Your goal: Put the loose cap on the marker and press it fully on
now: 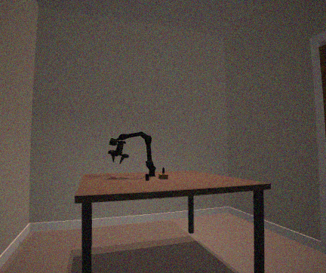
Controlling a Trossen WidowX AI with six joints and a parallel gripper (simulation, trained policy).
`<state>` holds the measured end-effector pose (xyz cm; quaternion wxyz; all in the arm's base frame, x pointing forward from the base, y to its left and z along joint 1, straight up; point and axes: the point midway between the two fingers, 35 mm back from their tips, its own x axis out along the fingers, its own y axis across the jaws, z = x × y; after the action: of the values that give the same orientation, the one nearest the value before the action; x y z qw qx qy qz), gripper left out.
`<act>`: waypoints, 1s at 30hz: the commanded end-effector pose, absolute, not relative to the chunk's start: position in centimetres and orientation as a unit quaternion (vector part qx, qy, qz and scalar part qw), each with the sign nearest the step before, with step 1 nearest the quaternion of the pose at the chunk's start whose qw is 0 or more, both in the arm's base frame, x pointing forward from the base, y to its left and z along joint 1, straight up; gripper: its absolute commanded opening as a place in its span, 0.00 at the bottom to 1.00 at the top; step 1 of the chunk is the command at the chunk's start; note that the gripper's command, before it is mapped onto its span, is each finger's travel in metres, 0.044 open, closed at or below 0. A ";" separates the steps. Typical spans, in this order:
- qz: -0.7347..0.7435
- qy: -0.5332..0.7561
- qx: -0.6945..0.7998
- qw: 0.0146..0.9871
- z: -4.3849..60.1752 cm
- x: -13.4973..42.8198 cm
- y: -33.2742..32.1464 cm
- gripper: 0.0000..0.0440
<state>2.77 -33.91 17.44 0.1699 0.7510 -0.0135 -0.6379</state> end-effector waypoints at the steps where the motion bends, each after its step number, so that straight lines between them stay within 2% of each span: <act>1: -0.642 -0.006 0.747 0.172 17.2 3.6 -34.4 0.71; 30: -0.661 0.044 0.728 0.177 15.2 10.1 -35.4 0.71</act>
<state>9.38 -35.13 15.27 0.1760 0.7311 0.0440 -0.6577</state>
